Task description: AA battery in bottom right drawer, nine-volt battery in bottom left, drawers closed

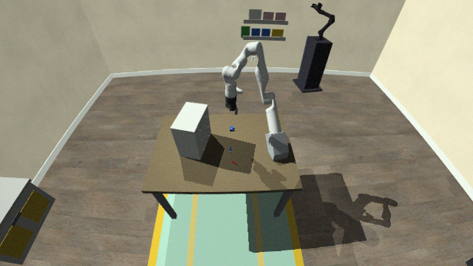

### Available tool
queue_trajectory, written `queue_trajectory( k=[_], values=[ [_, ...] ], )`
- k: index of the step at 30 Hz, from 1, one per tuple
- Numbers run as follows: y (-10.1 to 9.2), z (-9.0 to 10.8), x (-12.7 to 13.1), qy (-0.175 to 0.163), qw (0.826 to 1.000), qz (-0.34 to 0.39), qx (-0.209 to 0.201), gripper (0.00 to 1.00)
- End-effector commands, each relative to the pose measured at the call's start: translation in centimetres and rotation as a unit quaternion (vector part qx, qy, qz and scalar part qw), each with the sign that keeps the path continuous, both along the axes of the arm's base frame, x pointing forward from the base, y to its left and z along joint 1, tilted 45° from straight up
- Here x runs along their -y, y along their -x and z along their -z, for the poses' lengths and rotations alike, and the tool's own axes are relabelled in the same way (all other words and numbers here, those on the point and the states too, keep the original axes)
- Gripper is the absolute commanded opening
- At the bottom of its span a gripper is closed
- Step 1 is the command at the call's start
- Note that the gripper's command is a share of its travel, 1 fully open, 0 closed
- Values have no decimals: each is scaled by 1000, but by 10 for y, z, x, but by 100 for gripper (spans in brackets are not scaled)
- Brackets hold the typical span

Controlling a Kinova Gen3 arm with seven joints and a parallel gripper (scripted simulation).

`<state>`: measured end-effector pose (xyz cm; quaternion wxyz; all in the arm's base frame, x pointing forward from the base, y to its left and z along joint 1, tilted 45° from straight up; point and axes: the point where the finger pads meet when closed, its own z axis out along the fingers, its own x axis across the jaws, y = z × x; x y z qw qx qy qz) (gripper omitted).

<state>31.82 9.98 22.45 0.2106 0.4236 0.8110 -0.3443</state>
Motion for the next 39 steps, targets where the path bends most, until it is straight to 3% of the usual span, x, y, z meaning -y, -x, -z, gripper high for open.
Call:
queue_trajectory(
  k=[1, 4, 9, 14, 19, 21, 28, 36, 38, 39],
  values=[
    [-2, 3, 10, 4, 999, -18, -30, 100],
    [-2, 4, 13, 6, 999, -31, -44, 100],
    [-8, 10, 26, 12, 988, -97, -118, 100],
    [-13, 17, 38, 18, 967, -166, -194, 100],
    [-18, 25, 49, 23, 934, -234, -270, 100],
    [-18, 25, 49, 23, 934, -234, -270, 100],
    [-26, 37, 63, 27, 870, -326, -369, 100],
    [-32, 51, 74, 30, 780, -418, -464, 100],
    [-32, 51, 74, 30, 780, -418, -464, 100],
    [-33, 53, 75, 30, 769, -428, -474, 100]
  ],
)
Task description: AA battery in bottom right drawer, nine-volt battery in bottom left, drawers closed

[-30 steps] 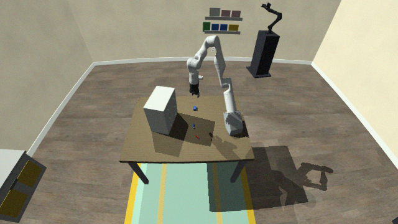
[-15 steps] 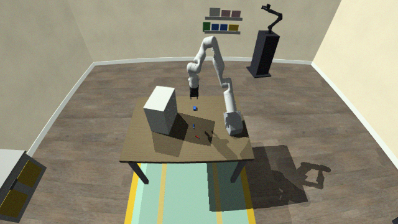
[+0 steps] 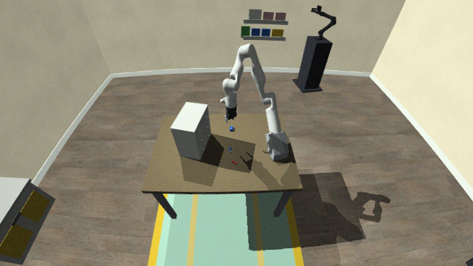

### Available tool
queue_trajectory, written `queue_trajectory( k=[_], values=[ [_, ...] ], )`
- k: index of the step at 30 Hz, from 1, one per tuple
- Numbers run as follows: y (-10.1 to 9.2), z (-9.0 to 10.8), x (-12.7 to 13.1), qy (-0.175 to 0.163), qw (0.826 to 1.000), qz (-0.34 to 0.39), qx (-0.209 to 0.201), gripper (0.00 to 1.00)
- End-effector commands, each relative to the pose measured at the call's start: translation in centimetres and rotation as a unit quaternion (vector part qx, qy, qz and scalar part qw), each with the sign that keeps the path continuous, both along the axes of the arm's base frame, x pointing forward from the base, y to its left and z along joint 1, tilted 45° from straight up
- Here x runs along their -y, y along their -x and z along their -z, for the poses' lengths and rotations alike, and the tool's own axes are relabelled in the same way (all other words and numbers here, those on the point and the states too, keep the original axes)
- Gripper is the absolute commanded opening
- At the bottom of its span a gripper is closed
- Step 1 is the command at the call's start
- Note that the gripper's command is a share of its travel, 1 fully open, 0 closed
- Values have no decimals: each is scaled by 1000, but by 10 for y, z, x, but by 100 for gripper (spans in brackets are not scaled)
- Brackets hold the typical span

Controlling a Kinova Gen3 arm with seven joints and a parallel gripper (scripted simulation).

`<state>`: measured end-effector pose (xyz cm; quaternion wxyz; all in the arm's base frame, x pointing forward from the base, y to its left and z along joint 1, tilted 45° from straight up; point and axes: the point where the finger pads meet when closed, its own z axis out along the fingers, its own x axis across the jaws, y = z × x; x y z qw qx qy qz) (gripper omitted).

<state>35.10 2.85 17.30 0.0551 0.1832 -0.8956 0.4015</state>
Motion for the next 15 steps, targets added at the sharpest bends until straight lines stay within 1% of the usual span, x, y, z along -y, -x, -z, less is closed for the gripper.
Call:
queue_trajectory(
  k=[1, 5, 10, 14, 15],
  values=[
    [-1, 3, 5, 0, 1000, -17, -24, 100],
    [-3, 10, 9, 0, 995, -65, -75, 100],
    [-5, 18, 13, 0, 984, -118, -130, 100],
    [-6, 24, 15, -1, 974, -155, -168, 100],
    [-6, 24, 15, -1, 974, -155, -168, 100]
  ],
)
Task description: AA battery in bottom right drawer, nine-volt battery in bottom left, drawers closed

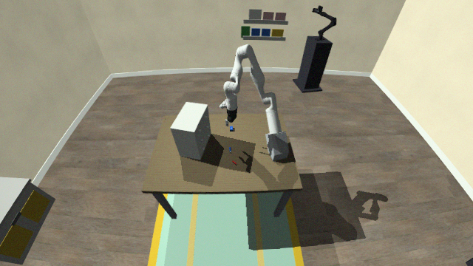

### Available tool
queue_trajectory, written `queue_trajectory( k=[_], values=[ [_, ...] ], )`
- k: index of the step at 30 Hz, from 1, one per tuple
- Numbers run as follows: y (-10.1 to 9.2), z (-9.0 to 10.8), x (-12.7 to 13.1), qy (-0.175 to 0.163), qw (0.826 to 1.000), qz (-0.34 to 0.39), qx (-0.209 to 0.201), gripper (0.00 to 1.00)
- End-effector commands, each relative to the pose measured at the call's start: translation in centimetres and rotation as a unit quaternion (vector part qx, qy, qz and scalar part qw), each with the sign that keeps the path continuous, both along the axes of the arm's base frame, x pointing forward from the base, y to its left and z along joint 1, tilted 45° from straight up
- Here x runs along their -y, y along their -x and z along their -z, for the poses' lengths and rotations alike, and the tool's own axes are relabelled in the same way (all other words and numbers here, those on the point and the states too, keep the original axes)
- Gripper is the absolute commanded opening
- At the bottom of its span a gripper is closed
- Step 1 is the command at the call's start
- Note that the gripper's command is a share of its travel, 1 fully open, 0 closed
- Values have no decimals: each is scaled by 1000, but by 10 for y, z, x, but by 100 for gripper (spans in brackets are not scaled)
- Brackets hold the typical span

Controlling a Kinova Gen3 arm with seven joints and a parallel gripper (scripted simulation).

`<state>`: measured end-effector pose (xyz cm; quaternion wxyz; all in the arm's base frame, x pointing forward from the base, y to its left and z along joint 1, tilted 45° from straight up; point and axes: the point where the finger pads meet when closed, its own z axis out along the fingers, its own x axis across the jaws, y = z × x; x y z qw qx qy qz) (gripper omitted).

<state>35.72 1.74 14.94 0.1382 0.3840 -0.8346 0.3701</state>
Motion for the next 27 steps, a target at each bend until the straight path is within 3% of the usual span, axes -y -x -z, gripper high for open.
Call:
queue_trajectory(
  k=[1, 13, 27],
  values=[
    [1, 1, 4, 0, 1000, 1, -4, 100],
    [0, 13, 7, -2, 994, -77, -83, 100],
    [0, 17, 8, -3, 988, -107, -112, 100]
  ],
)
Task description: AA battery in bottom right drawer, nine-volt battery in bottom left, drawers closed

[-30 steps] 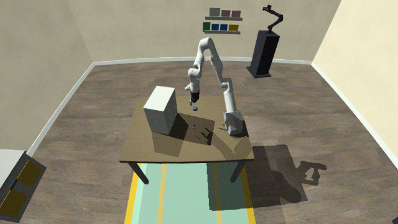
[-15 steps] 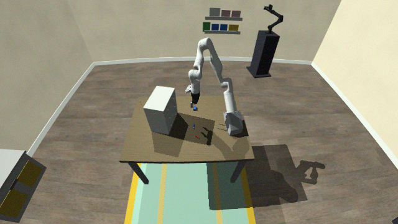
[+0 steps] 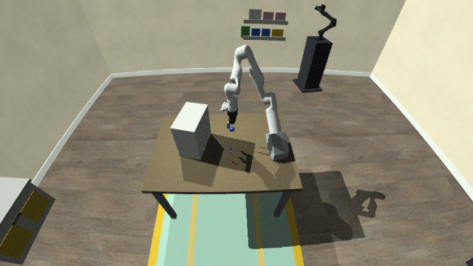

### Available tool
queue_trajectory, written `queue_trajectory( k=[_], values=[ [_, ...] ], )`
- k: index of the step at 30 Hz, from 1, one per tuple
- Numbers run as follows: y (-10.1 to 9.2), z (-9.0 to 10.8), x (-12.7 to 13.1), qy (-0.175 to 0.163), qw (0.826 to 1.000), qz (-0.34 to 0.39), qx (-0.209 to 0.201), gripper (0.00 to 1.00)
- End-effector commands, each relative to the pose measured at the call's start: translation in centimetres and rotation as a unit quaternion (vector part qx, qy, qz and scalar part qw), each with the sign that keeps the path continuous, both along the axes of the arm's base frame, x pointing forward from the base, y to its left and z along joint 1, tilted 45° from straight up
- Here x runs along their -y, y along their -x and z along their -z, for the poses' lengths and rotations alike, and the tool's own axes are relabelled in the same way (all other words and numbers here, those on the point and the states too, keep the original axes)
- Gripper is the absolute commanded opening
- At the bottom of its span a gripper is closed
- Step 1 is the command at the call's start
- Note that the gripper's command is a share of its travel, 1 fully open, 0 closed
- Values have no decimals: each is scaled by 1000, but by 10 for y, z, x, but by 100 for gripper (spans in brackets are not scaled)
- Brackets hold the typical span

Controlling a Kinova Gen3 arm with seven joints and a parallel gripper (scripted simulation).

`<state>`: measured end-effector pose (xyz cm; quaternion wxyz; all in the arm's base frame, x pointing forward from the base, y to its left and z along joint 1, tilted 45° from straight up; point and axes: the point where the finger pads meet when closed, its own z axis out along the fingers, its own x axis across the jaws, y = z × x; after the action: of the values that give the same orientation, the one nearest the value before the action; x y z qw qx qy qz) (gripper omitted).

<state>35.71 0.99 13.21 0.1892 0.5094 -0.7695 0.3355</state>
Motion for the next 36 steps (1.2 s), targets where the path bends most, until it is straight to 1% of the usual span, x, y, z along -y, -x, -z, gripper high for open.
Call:
queue_trajectory(
  k=[1, 25, 36],
  values=[
    [0, 0, 0, 0, 1000, -2, -2, 100],
    [0, 1, 1, 1, 1000, -5, -1, 100],
    [-2, 2, 3, 6, 1000, -13, 7, 100]
  ],
)
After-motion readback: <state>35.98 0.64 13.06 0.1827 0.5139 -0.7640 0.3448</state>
